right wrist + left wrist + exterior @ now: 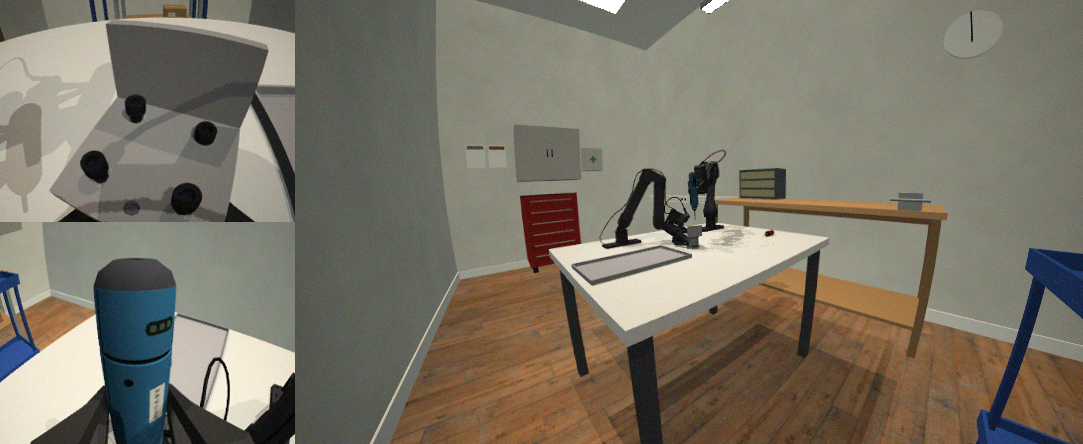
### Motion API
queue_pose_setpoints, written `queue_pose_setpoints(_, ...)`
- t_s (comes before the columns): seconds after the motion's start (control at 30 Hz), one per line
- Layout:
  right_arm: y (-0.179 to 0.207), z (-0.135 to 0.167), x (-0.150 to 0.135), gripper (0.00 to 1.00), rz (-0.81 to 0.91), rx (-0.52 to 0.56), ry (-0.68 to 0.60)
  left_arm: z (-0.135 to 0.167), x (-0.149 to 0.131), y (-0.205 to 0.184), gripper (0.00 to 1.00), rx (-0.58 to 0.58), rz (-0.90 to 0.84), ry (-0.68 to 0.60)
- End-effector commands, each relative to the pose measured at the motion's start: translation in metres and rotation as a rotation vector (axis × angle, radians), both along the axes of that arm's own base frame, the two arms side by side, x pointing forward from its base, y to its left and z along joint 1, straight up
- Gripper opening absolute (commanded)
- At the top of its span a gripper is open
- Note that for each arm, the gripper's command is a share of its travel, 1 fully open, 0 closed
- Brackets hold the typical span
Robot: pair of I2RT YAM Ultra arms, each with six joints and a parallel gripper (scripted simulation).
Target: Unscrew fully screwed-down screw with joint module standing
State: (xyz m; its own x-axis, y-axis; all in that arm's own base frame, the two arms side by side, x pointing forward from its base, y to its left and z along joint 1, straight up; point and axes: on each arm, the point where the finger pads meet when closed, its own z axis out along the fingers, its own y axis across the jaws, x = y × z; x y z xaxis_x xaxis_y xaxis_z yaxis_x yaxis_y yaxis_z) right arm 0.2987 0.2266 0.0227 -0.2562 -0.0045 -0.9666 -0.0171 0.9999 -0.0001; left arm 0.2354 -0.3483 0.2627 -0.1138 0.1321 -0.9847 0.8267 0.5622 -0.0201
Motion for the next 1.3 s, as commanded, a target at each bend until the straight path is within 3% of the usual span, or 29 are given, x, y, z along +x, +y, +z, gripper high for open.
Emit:
queue_pose_setpoints(0.0,0.002,0.005,0.002,0.59,-0.002,0.019,-0.012,0.053,0.006,0.000,0.42,-0.144,0.007,-0.129)
queue_pose_setpoints(0.3,0.002,0.005,0.002,0.59,-0.002,0.019,-0.012,0.074,0.010,-0.004,0.42,-0.168,0.010,-0.145)
queue_pose_setpoints(1.27,0.002,0.005,0.002,0.59,-0.002,0.019,-0.012,0.087,0.009,-0.009,0.42,-0.210,0.004,-0.173)
